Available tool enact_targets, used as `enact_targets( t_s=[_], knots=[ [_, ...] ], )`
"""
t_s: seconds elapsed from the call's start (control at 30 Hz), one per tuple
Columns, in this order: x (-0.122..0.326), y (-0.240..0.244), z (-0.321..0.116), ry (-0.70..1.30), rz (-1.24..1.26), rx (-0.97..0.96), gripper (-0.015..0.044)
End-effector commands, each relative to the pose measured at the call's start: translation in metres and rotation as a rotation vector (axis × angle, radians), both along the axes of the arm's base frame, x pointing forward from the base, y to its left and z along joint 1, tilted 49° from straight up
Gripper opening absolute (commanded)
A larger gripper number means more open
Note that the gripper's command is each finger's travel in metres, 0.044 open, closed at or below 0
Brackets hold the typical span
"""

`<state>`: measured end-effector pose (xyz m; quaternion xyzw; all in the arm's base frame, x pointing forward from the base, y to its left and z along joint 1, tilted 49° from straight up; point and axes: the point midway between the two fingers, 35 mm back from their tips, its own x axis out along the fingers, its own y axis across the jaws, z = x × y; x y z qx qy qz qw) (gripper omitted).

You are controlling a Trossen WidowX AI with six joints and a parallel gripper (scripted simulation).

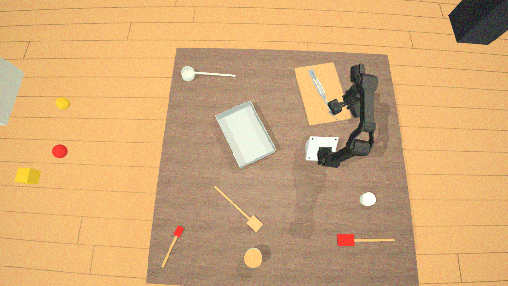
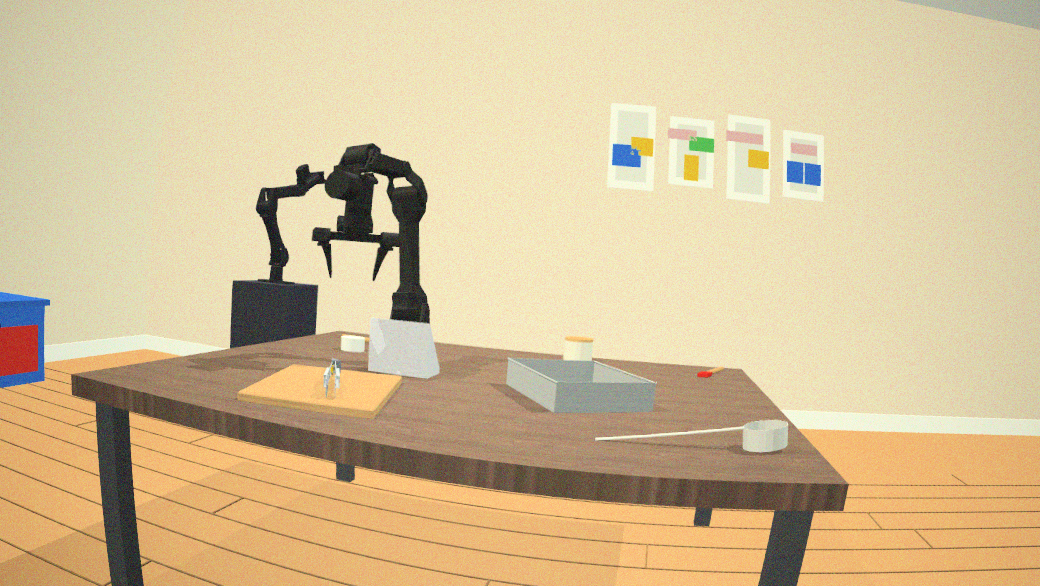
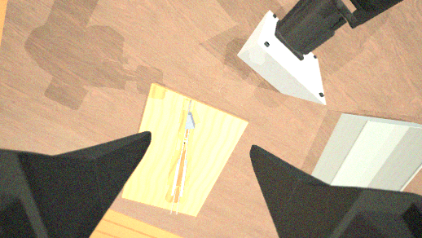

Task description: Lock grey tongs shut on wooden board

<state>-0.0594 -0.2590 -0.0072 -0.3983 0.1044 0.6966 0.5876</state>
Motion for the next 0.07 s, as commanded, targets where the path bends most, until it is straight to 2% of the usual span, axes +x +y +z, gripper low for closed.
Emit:
enact_targets(
  t_s=[0.0,0.03],
  knots=[
    [0.0004,-0.002,0.0008,0.001,-0.006,-0.005,0.044],
    [0.0004,-0.002,0.0008,0.001,-0.006,-0.005,0.044]
  ],
)
